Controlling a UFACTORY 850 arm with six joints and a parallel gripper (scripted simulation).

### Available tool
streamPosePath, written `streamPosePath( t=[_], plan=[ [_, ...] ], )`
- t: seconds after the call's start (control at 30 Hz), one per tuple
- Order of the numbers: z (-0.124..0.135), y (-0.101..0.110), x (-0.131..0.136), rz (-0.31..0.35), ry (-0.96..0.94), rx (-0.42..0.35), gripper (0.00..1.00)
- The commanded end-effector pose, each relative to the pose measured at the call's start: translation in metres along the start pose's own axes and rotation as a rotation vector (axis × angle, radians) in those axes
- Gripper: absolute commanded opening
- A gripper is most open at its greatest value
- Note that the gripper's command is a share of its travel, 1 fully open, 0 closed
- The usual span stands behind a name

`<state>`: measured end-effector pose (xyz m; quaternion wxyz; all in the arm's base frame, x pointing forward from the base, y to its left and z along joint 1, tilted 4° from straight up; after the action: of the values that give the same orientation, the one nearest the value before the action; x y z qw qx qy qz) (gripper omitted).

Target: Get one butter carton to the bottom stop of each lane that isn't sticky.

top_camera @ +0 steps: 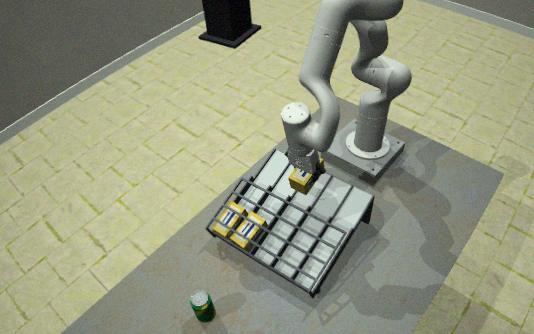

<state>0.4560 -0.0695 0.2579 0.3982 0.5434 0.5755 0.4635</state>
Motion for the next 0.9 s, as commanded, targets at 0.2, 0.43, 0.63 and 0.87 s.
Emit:
streamPosePath(
  t=[0.2, 0.43, 0.63, 0.87],
  plan=[
    [0.010, 0.001, -0.002, 0.017, 0.001, 0.098, 0.00],
    [0.010, 0.001, -0.002, 0.017, 0.001, 0.098, 0.00],
    [0.010, 0.001, -0.002, 0.017, 0.001, 0.098, 0.00],
    [0.007, -0.029, -0.001, 0.016, 0.001, 0.097, 0.00]
  ],
)
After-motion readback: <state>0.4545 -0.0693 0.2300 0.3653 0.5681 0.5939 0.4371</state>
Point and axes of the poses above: the point where the finger pads meet when closed, its own y axis back along the fingers, its own x axis across the jaws, z = x × y, the point moved 10 cm from there along y, back along the fingers, and after that the axes turned 10 degrees about y, right-handed, at the moved point
